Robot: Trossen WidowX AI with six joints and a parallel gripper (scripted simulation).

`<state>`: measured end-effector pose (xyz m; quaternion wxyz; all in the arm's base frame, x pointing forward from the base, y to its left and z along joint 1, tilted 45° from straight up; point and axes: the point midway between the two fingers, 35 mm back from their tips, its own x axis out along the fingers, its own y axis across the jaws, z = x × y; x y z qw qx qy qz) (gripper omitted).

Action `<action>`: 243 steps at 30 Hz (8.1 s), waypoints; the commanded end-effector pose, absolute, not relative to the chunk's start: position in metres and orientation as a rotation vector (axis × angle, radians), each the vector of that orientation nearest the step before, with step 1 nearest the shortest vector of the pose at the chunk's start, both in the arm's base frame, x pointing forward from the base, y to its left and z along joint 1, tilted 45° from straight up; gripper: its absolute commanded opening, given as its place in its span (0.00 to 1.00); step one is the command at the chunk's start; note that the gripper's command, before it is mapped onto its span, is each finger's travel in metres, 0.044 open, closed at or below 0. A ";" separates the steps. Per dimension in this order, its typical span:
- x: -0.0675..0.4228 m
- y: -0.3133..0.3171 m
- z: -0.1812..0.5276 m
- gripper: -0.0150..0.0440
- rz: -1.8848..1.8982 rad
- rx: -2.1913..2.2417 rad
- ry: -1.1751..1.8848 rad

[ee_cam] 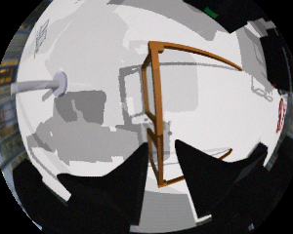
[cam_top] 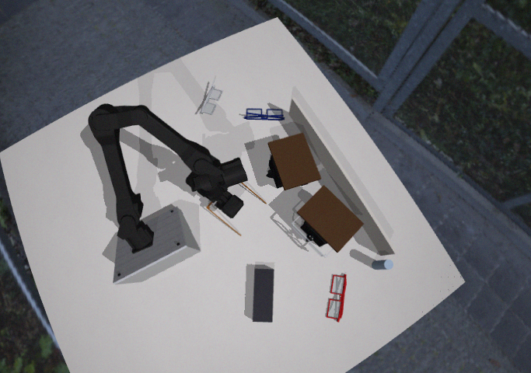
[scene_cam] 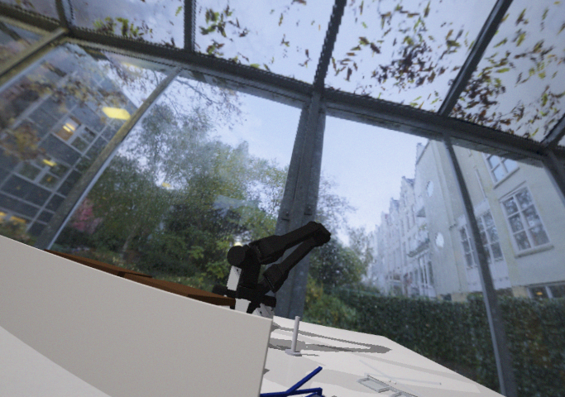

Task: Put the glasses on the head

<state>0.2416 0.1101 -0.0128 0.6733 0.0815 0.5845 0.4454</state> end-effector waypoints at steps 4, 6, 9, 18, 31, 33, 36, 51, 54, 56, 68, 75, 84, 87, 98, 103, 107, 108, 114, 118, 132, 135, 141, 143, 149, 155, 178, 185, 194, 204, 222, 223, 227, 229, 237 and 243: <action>0.242 0.110 -0.013 0.45 1.003 0.183 1.316; 0.242 0.110 -0.013 0.42 1.003 0.183 1.316; 0.242 0.110 -0.013 0.39 1.003 0.183 1.316; 0.242 0.110 -0.013 0.29 1.003 0.183 1.316; 0.246 0.096 -0.001 0.25 0.997 0.181 1.319; 0.248 0.087 0.006 0.25 0.995 0.180 1.321; 0.249 0.074 0.017 0.25 0.993 0.181 1.323; 0.250 0.038 0.046 0.25 1.008 0.189 1.317; 0.251 0.038 0.047 0.25 1.050 0.137 1.282; 0.252 0.038 0.048 0.25 1.092 0.086 1.245; 0.258 0.039 0.053 0.25 1.334 -0.239 0.991; 0.261 0.039 0.056 0.25 1.443 -0.405 0.845; 0.261 0.046 0.048 0.25 1.503 -0.548 0.700; 0.261 0.048 0.045 0.25 1.506 -0.549 0.699; 0.262 0.057 0.039 0.25 1.521 -0.544 0.704; 0.262 0.061 0.036 0.25 1.521 -0.544 0.704; 0.262 0.064 0.034 0.25 1.521 -0.544 0.704; 0.262 0.065 0.033 0.25 1.521 -0.544 0.703; 0.262 0.070 0.029 0.25 1.521 -0.544 0.703; 0.261 0.073 0.026 0.25 1.521 -0.543 0.703; 0.263 0.078 0.022 0.25 1.522 -0.543 0.703; 0.267 0.078 0.021 0.25 1.521 -0.544 0.702; 0.274 0.078 0.020 0.25 1.515 -0.546 0.700; 0.276 0.078 0.020 0.25 1.514 -0.546 0.699; 0.283 0.078 0.019 0.25 1.514 -0.546 0.699; 0.290 0.078 0.018 0.25 1.513 -0.547 0.698; 0.320 0.078 0.015 0.25 1.513 -0.548 0.697; 0.329 0.078 0.014 0.25 1.512 -0.548 0.696; 0.341 0.079 0.013 0.25 1.512 -0.549 0.696; 0.354 0.078 0.012 0.25 1.512 -0.550 0.695; 0.378 0.078 0.010 0.25 1.511 -0.551 0.694; 0.379 0.078 0.010 0.25 1.511 -0.551 0.694; 0.384 0.078 0.010 0.25 1.511 -0.551 0.694; 0.387 0.078 0.010 0.25 1.511 -0.551 0.694; 0.398 0.079 0.009 0.25 1.511 -0.551 0.693; 0.406 0.079 0.007 0.25 1.511 -0.552 0.693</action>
